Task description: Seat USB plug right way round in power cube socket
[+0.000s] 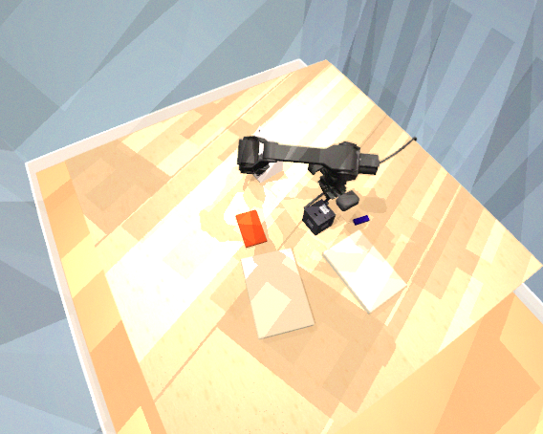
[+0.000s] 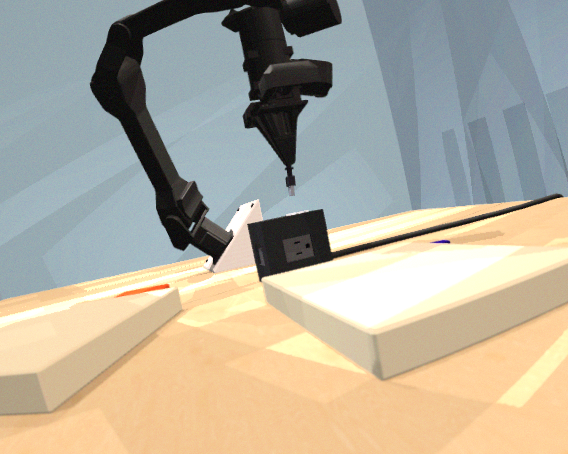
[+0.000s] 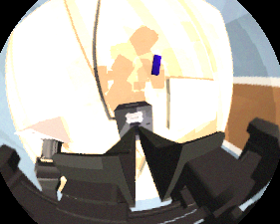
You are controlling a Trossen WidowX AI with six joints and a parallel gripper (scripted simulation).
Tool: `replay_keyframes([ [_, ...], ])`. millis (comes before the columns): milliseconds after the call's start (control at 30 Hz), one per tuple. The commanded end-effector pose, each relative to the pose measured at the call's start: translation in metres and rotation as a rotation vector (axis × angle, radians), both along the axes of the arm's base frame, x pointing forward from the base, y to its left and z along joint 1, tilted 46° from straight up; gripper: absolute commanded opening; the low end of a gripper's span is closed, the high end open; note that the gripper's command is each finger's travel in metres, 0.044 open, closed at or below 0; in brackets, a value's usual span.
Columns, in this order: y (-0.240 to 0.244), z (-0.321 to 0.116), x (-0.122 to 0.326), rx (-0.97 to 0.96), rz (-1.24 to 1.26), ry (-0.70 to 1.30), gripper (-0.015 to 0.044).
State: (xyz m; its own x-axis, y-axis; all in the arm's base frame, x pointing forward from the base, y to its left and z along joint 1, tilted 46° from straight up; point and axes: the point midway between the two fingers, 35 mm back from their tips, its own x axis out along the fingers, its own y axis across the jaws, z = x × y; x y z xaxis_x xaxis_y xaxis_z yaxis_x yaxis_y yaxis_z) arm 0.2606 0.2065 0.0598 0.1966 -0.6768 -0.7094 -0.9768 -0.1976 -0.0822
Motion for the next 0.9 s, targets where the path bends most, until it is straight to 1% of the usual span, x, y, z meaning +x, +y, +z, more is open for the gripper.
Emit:
replay_keyframes([
  [0, 0.0004, -0.0004, -0.0001, 0.003, -0.014, -0.010, 0.0000],
  [167, -0.0004, -0.0005, 0.0001, 0.021, -0.078, -0.072, 0.0000],
  [867, -0.0008, -0.0006, 0.0001, 0.130, -0.473, -0.451, 0.0000],
])
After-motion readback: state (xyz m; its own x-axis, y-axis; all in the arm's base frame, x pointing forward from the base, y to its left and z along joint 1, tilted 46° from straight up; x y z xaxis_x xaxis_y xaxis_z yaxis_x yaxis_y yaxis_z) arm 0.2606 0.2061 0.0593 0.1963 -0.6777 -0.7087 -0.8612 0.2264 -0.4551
